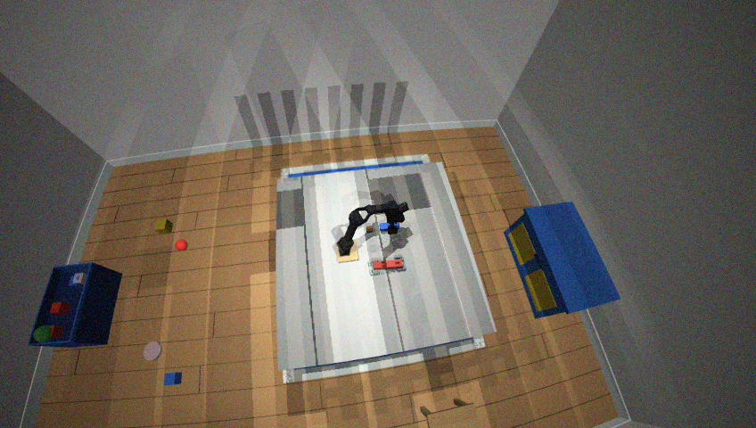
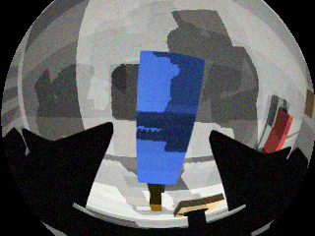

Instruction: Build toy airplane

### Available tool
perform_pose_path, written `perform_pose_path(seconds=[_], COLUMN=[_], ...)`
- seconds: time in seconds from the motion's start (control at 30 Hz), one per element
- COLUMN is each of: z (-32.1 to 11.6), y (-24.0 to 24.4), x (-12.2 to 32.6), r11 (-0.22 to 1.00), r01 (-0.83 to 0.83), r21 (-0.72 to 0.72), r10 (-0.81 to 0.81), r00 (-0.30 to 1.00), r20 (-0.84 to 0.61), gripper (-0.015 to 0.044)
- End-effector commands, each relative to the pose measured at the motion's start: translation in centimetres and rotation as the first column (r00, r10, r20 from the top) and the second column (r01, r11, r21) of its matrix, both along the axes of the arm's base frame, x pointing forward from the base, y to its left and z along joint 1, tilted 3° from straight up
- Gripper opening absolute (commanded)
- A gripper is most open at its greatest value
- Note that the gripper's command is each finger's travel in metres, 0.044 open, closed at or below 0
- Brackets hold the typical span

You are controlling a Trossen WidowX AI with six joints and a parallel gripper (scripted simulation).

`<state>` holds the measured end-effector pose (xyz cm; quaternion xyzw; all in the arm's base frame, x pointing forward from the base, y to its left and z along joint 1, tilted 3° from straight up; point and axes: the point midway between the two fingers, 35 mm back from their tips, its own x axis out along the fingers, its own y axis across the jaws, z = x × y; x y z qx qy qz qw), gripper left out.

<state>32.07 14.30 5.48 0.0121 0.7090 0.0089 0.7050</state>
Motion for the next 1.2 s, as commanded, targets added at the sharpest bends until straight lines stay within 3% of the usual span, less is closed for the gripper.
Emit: perform_pose_path(seconds=[0.0, 0.27, 0.6, 0.83, 1.0, 1.17], z=[-1.0, -2.0, -2.0, -2.0, -1.4, -0.1], y=[0.0, 0.0, 0.0, 0.0, 0.4, 1.2], x=[-0.2, -0.3, -0.3, -0.3, -0.1, 0.3], r11=[1.000, 1.000, 1.000, 1.000, 1.000, 0.998], r01=[0.004, 0.004, 0.004, 0.004, -0.004, -0.020], r21=[0.000, 0.000, 0.000, 0.000, 0.020, 0.056], r10=[-0.004, -0.004, -0.004, -0.004, 0.004, 0.018], r00=[1.000, 1.000, 1.000, 1.000, 1.000, 0.999], r20=[-0.008, -0.008, -0.008, -0.008, 0.008, 0.039], gripper=[0.0440, 0.0440, 0.0177, 0.0131, 0.0000, 0.0000])
